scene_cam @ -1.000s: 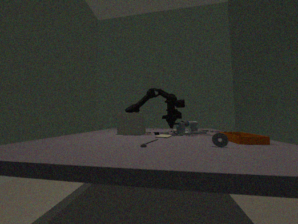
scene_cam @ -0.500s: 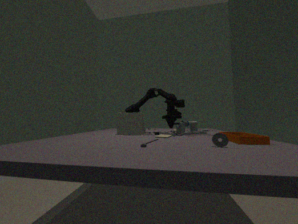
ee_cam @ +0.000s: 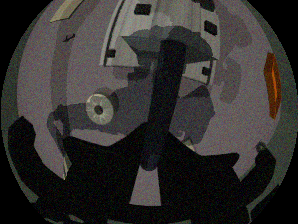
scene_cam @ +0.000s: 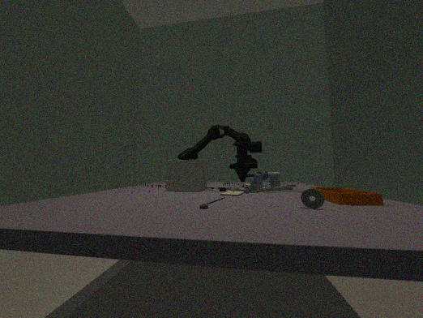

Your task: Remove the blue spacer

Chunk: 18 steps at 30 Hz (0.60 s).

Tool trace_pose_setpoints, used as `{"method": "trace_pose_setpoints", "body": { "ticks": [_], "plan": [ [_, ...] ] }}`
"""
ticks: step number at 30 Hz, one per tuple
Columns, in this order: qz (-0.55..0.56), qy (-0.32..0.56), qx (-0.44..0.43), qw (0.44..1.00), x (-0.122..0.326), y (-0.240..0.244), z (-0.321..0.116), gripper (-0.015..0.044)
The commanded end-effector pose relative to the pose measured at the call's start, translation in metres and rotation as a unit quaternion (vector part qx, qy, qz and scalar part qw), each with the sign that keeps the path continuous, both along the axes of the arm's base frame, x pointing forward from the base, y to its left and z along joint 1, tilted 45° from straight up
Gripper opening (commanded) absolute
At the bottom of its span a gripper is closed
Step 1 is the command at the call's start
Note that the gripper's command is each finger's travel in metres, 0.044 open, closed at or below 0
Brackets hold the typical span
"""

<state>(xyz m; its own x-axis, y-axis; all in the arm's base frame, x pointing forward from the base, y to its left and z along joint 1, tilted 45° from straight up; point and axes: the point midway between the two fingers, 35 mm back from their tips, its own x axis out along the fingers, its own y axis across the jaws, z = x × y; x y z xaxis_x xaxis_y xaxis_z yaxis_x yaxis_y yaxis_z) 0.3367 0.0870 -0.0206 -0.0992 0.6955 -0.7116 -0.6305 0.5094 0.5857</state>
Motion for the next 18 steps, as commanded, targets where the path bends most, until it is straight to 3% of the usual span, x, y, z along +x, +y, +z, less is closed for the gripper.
{"method": "trace_pose_setpoints", "body": {
  "ticks": [1,18],
  "plan": [
    [0.000,0.001,-0.003,1.000,-0.0016,-0.0016,-0.0012,0.0000],
    [0.000,0.001,-0.003,1.000,-0.0032,-0.0026,-0.0020,0.0000]
  ]
}}
